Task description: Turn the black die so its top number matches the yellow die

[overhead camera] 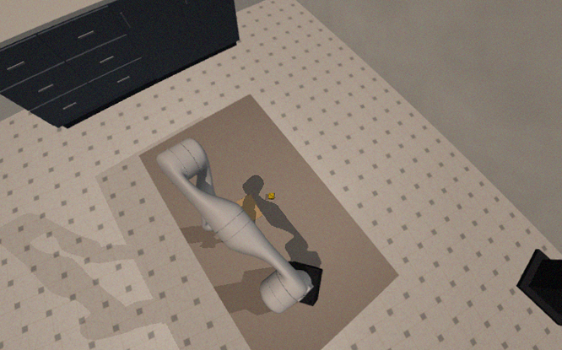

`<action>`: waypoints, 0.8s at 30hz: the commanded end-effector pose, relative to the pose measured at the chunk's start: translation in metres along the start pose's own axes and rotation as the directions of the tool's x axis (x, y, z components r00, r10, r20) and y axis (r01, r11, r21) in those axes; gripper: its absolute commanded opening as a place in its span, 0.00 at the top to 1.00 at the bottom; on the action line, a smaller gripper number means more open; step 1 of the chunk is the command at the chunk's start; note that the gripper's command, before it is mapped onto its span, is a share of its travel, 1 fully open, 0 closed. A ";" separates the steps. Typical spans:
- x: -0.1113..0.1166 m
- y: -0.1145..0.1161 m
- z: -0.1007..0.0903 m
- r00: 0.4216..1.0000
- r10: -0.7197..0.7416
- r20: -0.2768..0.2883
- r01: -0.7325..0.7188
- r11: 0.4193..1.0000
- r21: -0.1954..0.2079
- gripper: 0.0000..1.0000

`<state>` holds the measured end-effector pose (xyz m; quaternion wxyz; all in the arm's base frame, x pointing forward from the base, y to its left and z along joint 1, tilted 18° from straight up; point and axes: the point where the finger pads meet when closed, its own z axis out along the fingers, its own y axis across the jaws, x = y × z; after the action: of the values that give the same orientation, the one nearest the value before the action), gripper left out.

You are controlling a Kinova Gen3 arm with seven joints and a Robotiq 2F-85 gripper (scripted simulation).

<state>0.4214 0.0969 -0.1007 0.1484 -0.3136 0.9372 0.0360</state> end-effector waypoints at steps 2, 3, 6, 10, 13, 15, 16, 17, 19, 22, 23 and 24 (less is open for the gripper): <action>0.000 0.000 0.000 1.000 0.000 0.001 0.000 1.000 0.001 0.00; 0.000 0.000 0.000 1.000 0.000 0.001 0.000 1.000 0.001 0.00; 0.000 0.000 0.000 1.000 0.000 0.001 0.000 1.000 0.001 0.00; 0.000 0.000 0.000 1.000 0.000 0.001 0.000 1.000 0.001 0.00; 0.000 0.000 0.000 1.000 0.000 0.001 0.000 1.000 0.001 0.00; 0.000 0.000 0.000 1.000 0.000 0.001 0.000 1.000 0.001 0.00; 0.000 0.000 0.000 1.000 0.000 0.001 0.000 1.000 0.001 0.00; 0.000 0.000 0.000 1.000 0.000 0.001 0.000 1.000 0.001 0.00; -0.001 0.000 0.000 1.000 0.000 0.001 0.000 1.000 0.001 0.00; -0.002 -0.001 0.000 1.000 0.000 0.001 0.000 1.000 0.001 0.00; -0.003 -0.001 0.000 1.000 0.000 0.001 0.000 1.000 0.001 0.00; -0.005 -0.001 0.000 1.000 0.000 0.001 0.000 1.000 0.001 0.00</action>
<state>0.4223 0.0970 -0.1008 0.1466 -0.3126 0.9378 0.0367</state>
